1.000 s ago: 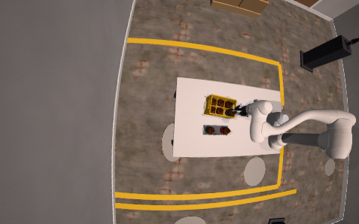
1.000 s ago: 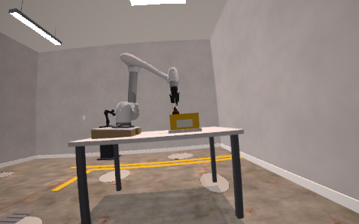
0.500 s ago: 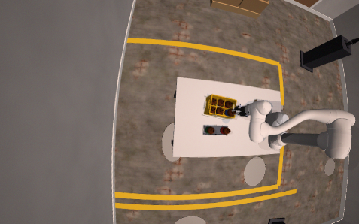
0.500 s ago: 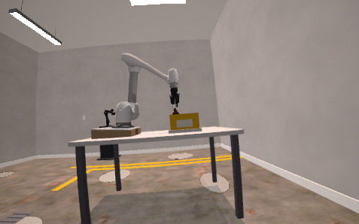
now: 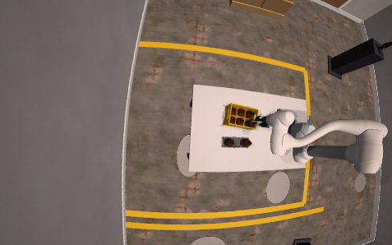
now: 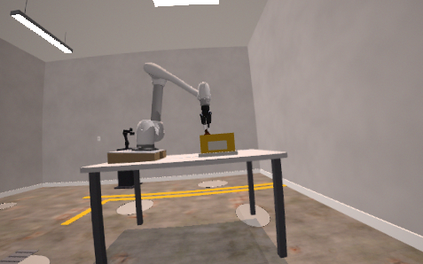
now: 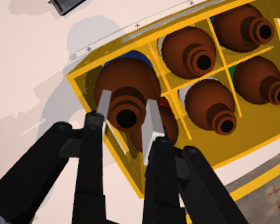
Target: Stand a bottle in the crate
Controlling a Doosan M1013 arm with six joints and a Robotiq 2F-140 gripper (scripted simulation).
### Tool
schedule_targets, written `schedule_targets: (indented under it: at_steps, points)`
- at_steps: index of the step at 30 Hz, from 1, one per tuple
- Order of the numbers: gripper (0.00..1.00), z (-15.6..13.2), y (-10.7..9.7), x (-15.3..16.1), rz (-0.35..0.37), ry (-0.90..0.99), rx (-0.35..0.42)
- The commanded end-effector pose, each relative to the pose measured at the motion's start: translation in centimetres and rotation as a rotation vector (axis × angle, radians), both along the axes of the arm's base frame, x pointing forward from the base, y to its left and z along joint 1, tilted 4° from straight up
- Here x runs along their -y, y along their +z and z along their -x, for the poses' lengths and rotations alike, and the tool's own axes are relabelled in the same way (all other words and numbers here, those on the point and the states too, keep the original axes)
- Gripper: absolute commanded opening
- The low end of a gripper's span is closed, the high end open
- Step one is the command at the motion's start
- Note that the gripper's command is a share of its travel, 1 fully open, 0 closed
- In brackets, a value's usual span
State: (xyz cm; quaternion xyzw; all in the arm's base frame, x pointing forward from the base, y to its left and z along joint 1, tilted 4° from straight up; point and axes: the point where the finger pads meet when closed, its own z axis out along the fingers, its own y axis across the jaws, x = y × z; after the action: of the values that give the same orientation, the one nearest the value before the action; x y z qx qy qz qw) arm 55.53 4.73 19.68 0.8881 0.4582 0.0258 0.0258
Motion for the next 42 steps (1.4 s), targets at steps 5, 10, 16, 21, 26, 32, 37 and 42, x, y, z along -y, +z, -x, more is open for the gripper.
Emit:
schedule_targets:
  at_steps: [5, 10, 16, 21, 26, 32, 37, 42]
  points:
    - [0.00, -0.04, -0.55, 0.01, 0.000, 0.000, 0.000]
    - [0.00, -0.06, -0.82, 0.02, 0.000, 0.000, 0.000]
    - [0.00, -0.07, -0.95, 0.02, 0.000, 0.000, 0.000]
    - [0.00, -0.07, -0.96, 0.02, 0.000, 0.000, 0.000]
    - [0.00, -0.07, -0.96, 0.02, 0.000, 0.000, 0.000]
    - [0.00, -0.07, -0.96, 0.02, 0.000, 0.000, 0.000]
    - [0.00, -0.07, -0.96, 0.02, 0.000, 0.000, 0.000]
    - [0.00, -0.07, -0.96, 0.02, 0.000, 0.000, 0.000]
